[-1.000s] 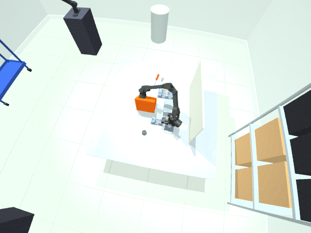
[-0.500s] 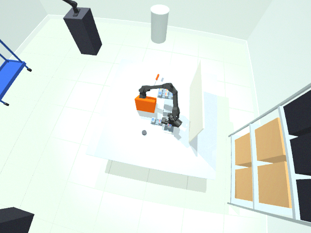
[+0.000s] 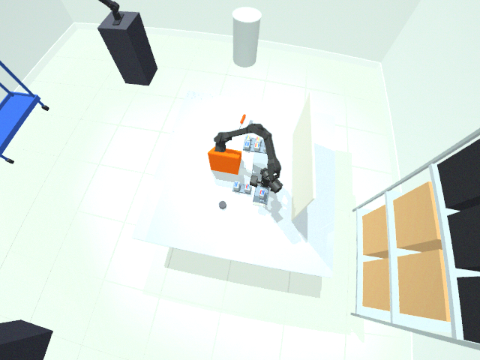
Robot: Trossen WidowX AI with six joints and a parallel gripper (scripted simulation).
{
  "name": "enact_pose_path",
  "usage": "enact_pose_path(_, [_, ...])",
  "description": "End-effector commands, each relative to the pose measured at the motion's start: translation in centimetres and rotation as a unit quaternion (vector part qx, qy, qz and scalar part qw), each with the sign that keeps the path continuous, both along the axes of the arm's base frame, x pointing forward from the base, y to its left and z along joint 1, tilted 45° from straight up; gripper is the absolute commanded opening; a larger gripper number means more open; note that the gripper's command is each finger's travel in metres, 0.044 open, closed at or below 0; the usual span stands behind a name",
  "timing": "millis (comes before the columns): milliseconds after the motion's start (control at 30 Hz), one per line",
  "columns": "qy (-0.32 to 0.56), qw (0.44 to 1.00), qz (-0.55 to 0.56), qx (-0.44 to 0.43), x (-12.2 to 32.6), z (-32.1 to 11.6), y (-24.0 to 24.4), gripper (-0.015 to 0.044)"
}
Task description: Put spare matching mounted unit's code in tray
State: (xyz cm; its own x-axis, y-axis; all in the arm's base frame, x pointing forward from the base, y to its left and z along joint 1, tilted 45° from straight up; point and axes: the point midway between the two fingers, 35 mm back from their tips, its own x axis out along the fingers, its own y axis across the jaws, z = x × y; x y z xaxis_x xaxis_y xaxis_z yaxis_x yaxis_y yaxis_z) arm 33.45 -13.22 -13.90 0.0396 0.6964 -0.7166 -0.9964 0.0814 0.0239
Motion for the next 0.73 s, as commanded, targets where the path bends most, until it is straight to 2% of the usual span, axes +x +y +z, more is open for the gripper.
enact_pose_path(0, [-0.001,1.0,0.005,0.0,-0.24,1.57,-1.24,0.044])
enact_pose_path(700, [-0.009,1.0,-0.005,-0.006,0.15,1.4,-1.46,0.044])
